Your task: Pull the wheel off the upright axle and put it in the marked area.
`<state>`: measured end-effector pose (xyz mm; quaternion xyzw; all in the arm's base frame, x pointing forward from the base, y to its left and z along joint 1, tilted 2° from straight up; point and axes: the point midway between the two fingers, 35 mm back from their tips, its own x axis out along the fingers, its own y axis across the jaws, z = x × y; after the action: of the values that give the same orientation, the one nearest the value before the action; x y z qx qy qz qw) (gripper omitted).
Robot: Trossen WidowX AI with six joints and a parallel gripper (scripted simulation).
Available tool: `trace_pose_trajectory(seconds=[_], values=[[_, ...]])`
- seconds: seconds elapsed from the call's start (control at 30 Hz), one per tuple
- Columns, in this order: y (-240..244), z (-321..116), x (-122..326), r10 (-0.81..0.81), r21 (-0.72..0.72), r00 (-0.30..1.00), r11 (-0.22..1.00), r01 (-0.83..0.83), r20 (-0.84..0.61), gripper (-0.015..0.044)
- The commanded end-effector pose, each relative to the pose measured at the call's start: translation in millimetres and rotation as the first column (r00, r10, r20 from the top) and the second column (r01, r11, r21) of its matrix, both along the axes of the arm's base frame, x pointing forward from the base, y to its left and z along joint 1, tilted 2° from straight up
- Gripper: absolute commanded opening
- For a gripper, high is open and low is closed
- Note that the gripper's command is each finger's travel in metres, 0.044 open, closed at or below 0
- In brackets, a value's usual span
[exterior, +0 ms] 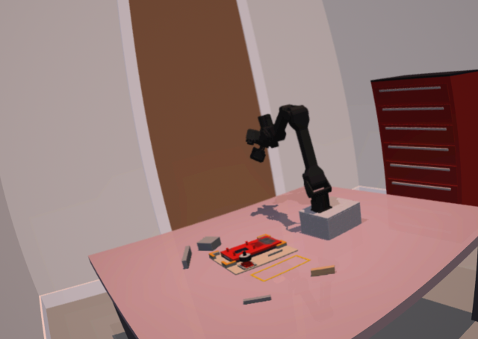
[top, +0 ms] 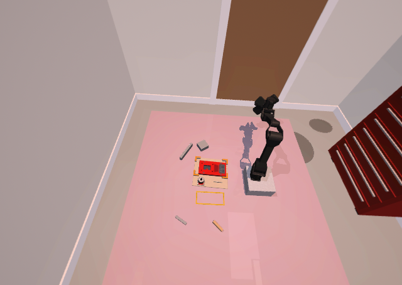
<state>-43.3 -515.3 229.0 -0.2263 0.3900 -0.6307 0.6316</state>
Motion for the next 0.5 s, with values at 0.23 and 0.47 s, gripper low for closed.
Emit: trace_pose_trajectory(seconds=[0.23, 0.47], values=[[5.6, -14.9, 83.4, 0.126, 0.043, 0.974, 0.990, -0.136, 0.188, 0.0300], [19.1, -30.7, 145.7, 0.185, 0.112, 0.938, 0.968, -0.226, 0.294, 0.0300]])
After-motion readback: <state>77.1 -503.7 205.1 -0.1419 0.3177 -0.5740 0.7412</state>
